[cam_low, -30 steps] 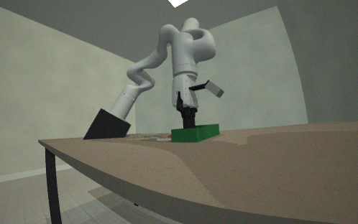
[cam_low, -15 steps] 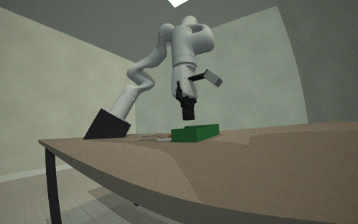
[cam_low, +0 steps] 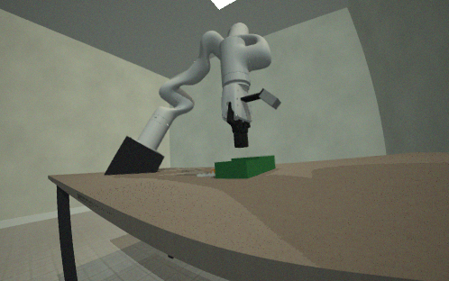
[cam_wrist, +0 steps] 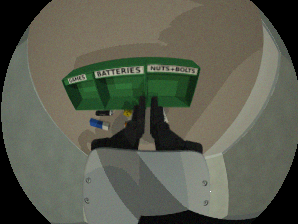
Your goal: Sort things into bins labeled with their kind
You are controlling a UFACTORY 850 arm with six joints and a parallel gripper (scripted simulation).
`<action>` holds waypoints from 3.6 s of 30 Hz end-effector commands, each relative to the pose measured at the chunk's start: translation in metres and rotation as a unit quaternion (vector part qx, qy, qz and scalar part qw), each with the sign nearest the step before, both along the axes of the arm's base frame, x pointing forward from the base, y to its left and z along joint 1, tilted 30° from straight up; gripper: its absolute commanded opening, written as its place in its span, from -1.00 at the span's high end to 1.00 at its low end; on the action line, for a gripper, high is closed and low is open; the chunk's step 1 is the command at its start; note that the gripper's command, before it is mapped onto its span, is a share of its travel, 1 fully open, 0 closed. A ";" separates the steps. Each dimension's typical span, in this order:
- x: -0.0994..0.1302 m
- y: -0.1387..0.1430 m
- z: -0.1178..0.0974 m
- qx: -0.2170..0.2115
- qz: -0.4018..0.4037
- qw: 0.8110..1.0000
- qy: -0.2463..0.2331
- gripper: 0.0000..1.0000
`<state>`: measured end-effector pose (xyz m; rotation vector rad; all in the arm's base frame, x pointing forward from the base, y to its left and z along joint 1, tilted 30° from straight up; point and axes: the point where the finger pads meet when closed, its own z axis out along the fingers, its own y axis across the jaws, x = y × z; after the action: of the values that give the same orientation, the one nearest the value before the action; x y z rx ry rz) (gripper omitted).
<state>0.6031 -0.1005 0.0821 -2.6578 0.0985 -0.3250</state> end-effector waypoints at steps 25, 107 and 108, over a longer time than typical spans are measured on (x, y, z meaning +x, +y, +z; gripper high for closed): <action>0.004 0.059 -0.008 0.000 -0.001 1.000 -0.001 0.85; 0.004 0.059 -0.006 0.000 -0.001 1.000 -0.001 0.85; 0.004 0.058 -0.005 0.000 -0.001 1.000 -0.001 0.85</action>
<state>0.6071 -0.0401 0.0727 -2.6582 0.0989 -0.3264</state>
